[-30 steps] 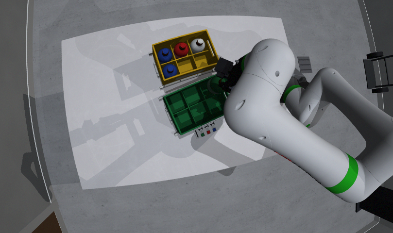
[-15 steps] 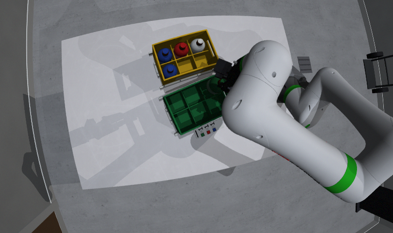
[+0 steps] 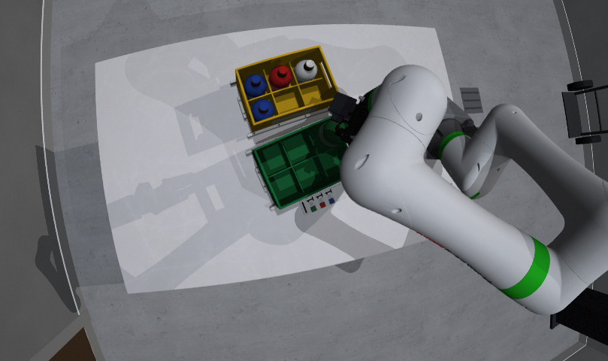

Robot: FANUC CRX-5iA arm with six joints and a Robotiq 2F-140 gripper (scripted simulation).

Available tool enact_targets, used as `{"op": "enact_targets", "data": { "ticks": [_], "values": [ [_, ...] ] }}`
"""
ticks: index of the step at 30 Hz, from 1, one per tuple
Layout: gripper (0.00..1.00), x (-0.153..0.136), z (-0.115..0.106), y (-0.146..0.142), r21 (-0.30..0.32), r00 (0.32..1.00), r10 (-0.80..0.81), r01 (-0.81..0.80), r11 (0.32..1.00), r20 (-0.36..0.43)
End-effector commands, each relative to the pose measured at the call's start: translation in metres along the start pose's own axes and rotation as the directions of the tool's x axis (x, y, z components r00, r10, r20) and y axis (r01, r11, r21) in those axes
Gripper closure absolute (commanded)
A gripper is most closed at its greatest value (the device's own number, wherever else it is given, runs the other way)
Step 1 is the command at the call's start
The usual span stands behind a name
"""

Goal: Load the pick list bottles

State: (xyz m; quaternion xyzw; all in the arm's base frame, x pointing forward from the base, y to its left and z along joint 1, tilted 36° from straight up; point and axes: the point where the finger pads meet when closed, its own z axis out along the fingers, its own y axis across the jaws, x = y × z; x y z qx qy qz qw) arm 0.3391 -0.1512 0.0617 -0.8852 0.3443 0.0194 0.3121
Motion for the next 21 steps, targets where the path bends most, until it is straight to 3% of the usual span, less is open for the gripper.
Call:
{"op": "enact_targets", "data": {
  "ticks": [1, 21],
  "values": [
    [0.9, 0.0, 0.001, 0.0, 0.0, 1.0, 0.0, 0.0, 1.0, -0.001],
    [0.9, 0.0, 0.019, 0.0, 0.0, 1.0, 0.0, 0.0, 1.0, -0.001]
  ]
}}
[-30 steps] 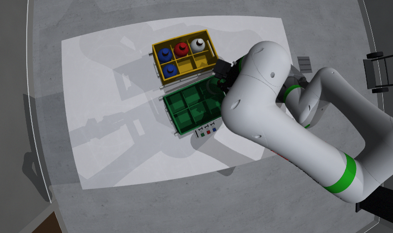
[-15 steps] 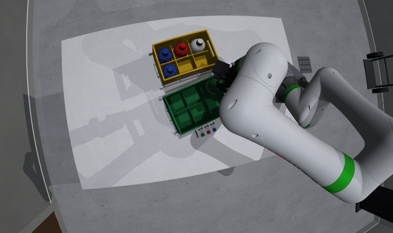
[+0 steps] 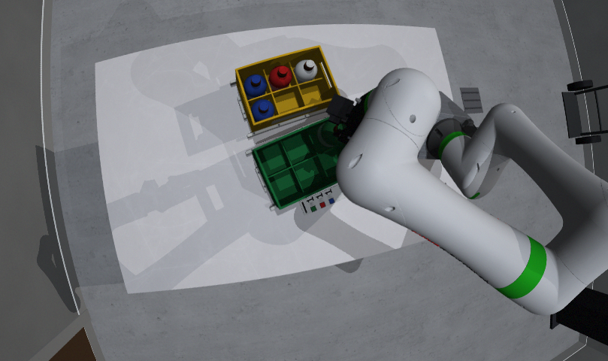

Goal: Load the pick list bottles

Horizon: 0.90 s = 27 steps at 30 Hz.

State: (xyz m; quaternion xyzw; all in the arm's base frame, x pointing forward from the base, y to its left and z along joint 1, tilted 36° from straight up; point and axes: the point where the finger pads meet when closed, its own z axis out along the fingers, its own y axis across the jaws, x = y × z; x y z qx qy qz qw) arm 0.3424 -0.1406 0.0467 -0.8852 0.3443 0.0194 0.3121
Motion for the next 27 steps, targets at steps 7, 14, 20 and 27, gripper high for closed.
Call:
{"op": "enact_targets", "data": {
  "ticks": [7, 14, 20, 27],
  "values": [
    [0.9, 0.0, 0.008, 0.0, 0.0, 1.0, 0.0, 0.0, 1.0, -0.001],
    [0.9, 0.0, 0.013, 0.0, 0.0, 1.0, 0.0, 0.0, 1.0, -0.001],
    [0.9, 0.0, 0.019, 0.0, 0.0, 1.0, 0.0, 0.0, 1.0, -0.001],
    [0.9, 0.0, 0.026, 0.0, 0.0, 1.0, 0.0, 0.0, 1.0, -0.001]
  ]
}}
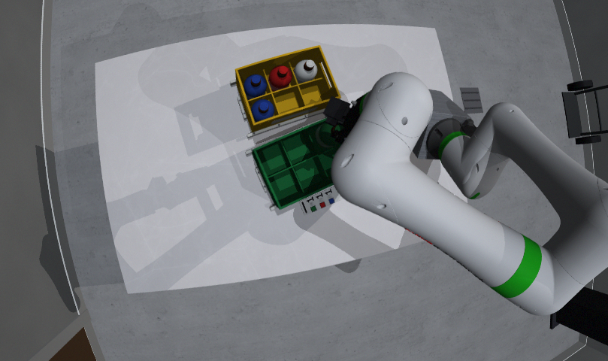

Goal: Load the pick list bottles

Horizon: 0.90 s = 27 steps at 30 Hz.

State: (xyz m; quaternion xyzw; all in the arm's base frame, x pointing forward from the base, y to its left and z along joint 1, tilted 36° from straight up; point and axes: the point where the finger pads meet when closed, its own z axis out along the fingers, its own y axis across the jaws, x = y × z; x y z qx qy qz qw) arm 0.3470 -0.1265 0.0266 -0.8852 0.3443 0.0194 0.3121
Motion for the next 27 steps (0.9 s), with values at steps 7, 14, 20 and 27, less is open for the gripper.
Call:
{"op": "enact_targets", "data": {
  "ticks": [7, 14, 20, 27],
  "values": [
    [0.9, 0.0, 0.006, 0.0, 0.0, 1.0, 0.0, 0.0, 1.0, -0.001],
    [0.9, 0.0, 0.013, 0.0, 0.0, 1.0, 0.0, 0.0, 1.0, -0.001],
    [0.9, 0.0, 0.017, 0.0, 0.0, 1.0, 0.0, 0.0, 1.0, -0.001],
    [0.9, 0.0, 0.024, 0.0, 0.0, 1.0, 0.0, 0.0, 1.0, -0.001]
  ]
}}
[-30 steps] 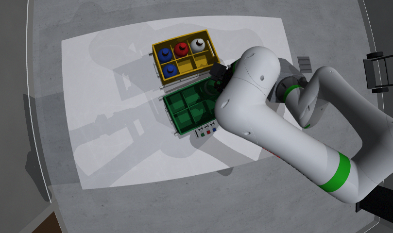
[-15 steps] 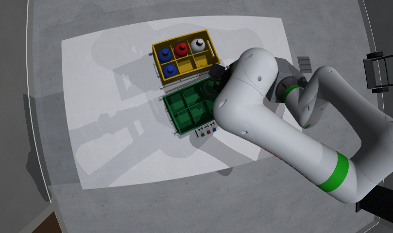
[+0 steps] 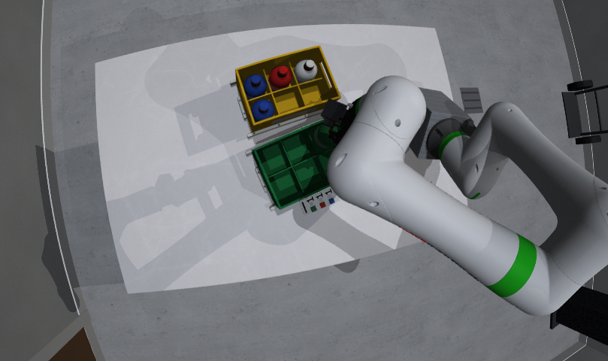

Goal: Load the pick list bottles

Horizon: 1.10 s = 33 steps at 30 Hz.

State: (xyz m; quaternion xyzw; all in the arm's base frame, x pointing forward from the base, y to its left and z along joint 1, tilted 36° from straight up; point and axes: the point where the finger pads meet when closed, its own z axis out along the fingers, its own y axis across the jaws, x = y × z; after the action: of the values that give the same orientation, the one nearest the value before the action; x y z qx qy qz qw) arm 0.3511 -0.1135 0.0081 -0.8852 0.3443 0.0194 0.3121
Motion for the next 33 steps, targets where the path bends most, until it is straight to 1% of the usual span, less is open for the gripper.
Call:
{"op": "enact_targets", "data": {
  "ticks": [1, 33],
  "values": [
    [0.9, 0.0, 0.002, 0.0, 0.0, 1.0, 0.0, 0.0, 1.0, -0.001],
    [0.9, 0.0, 0.03, 0.0, 0.0, 1.0, 0.0, 0.0, 1.0, -0.001]
  ]
}}
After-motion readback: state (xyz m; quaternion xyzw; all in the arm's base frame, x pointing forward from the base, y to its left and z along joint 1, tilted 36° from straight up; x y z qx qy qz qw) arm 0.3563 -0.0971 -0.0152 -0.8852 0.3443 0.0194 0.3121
